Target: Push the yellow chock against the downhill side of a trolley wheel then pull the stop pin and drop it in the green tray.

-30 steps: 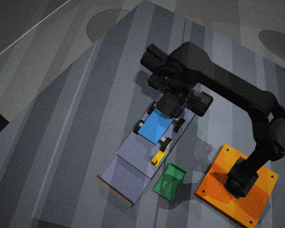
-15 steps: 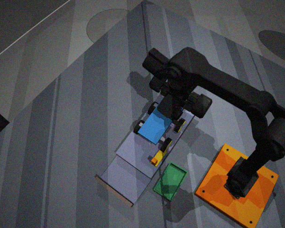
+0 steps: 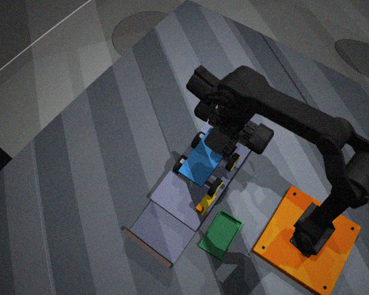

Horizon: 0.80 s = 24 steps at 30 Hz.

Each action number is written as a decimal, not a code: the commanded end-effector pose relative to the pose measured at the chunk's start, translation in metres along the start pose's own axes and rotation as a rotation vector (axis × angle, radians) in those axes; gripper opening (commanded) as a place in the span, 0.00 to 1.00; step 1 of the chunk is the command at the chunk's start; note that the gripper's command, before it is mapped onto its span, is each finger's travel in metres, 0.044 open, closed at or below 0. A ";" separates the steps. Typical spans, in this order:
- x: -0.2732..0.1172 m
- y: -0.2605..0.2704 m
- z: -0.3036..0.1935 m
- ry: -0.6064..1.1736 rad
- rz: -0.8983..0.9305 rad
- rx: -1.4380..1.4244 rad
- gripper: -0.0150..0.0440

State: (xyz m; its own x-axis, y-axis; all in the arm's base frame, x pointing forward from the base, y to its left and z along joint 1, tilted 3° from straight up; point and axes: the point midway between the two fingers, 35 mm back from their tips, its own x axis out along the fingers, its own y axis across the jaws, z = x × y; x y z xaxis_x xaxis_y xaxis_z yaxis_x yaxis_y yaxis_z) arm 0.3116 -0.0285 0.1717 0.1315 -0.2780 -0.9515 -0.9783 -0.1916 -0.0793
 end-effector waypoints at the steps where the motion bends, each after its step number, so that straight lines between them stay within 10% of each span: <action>1: 0.007 0.000 0.000 0.000 0.002 -0.004 0.58; 15: 0.026 0.001 0.000 0.000 0.002 -0.004 0.58; 24: 0.023 0.001 0.000 0.003 0.002 0.000 0.31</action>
State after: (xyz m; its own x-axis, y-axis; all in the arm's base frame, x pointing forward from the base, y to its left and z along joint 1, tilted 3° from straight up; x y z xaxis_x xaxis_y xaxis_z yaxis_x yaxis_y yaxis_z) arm 0.3139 -0.0354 0.1500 0.1295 -0.2809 -0.9510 -0.9785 -0.1915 -0.0767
